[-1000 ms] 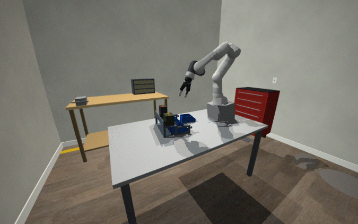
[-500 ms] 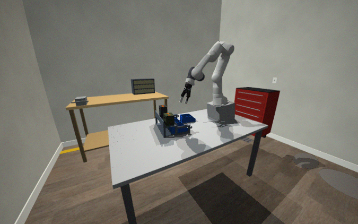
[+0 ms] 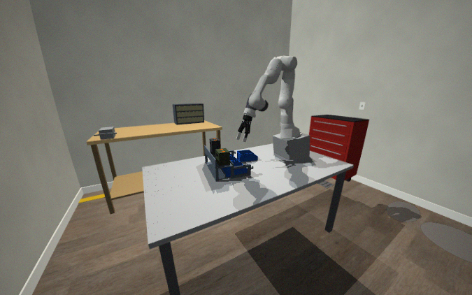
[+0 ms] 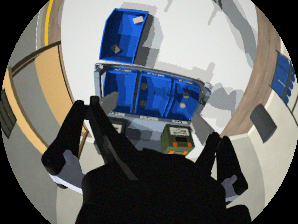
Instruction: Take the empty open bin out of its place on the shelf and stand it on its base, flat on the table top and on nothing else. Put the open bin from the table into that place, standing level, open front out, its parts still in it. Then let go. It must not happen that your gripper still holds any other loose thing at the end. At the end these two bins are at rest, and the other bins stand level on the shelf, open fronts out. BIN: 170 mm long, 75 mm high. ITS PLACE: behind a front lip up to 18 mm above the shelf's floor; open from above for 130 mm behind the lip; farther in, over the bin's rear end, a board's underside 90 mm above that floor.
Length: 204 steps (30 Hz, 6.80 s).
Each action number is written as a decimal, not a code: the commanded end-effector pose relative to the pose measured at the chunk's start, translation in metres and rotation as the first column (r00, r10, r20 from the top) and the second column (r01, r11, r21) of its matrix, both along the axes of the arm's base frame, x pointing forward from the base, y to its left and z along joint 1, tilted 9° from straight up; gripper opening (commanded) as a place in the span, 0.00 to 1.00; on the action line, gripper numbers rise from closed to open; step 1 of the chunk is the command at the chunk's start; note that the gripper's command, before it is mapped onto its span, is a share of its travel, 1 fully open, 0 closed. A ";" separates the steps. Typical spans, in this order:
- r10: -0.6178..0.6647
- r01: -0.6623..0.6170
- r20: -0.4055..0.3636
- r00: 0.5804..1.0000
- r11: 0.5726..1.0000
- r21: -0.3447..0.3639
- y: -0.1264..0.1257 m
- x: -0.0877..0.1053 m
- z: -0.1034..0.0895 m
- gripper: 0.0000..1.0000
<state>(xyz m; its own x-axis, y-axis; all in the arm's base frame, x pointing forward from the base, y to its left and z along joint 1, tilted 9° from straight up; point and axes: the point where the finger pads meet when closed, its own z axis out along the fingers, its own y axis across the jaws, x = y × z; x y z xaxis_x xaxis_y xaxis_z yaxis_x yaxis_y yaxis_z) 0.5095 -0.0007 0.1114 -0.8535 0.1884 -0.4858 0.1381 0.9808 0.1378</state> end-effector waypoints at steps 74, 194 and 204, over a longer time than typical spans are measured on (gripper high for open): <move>0.043 -0.038 0.067 0.997 0.997 -0.070 -0.012 0.008 -0.023 1.00; 0.023 -0.052 -0.365 0.931 0.996 -0.068 -0.018 -0.012 -0.029 0.00; -0.007 -0.017 -0.364 0.931 0.998 -0.062 -0.034 -0.065 -0.045 0.00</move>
<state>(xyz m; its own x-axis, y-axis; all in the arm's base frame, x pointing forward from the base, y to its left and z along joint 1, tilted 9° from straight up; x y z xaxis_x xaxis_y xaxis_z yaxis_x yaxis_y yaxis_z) 0.4542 -0.0328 0.0697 -0.9772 0.1602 -0.1392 0.1606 0.9870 0.0087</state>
